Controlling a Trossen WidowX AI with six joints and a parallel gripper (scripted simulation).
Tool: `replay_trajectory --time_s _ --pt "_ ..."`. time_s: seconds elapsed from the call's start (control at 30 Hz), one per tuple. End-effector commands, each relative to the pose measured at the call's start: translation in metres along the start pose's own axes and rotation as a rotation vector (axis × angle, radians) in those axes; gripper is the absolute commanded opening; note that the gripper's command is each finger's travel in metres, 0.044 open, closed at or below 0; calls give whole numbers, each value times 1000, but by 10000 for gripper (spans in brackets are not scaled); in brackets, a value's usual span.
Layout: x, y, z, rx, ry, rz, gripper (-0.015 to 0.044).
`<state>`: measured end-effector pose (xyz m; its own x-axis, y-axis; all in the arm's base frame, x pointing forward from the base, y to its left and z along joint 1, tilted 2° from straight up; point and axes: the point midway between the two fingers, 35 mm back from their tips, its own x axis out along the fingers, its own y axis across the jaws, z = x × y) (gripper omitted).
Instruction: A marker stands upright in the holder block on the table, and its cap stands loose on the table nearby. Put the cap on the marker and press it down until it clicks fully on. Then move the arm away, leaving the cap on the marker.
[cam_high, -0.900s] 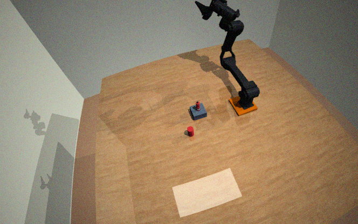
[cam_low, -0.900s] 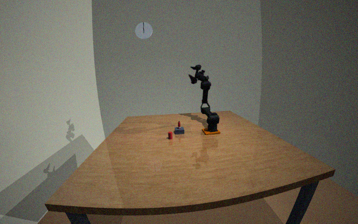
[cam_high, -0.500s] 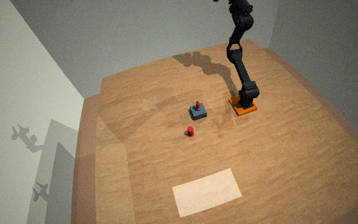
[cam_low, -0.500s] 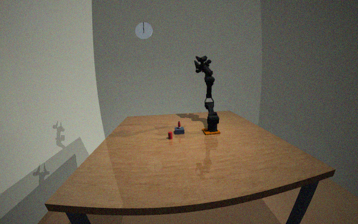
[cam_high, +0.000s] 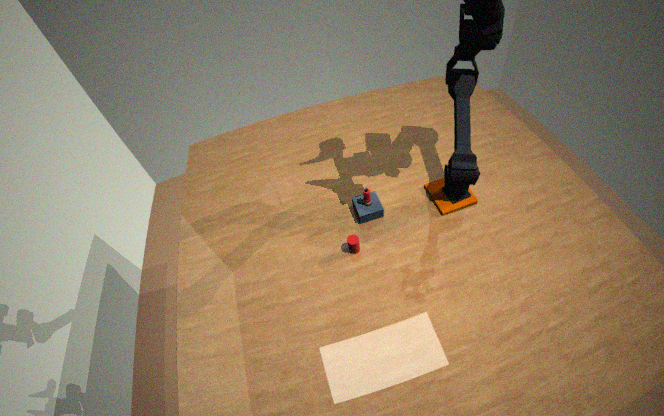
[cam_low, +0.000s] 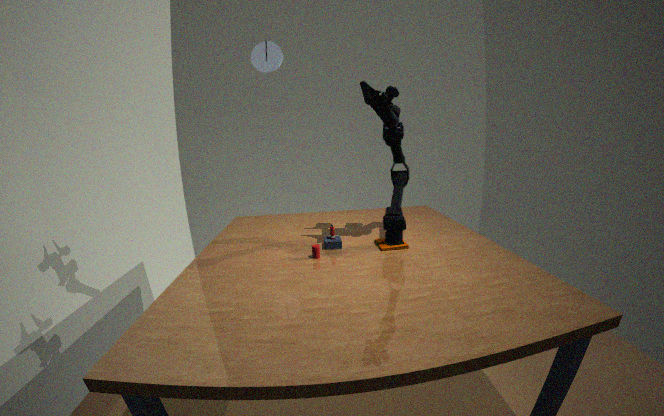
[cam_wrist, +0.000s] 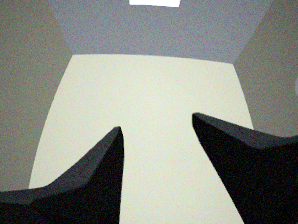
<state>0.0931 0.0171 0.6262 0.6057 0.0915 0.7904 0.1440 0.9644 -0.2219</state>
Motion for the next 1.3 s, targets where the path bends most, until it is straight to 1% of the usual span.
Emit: replay_trajectory --time_s 0.0,0.13,0.27,0.43,0.6,0.8,0.97,1.13,1.27 --pt "16 58 -28 -150 90 144 247" --pt "24 103 -61 -243 178 269 247" --pt "26 151 -110 -304 302 424 247" --pt "22 179 -150 -342 410 530 247" --pt "1 212 -225 -421 634 715 247" --pt "-43 229 -315 -465 957 921 247" --pt "-93 224 -380 -450 1272 1071 247" --pt "-152 206 -428 -376 1627 1193 247" --pt "-202 183 -450 -256 1952 1267 247"
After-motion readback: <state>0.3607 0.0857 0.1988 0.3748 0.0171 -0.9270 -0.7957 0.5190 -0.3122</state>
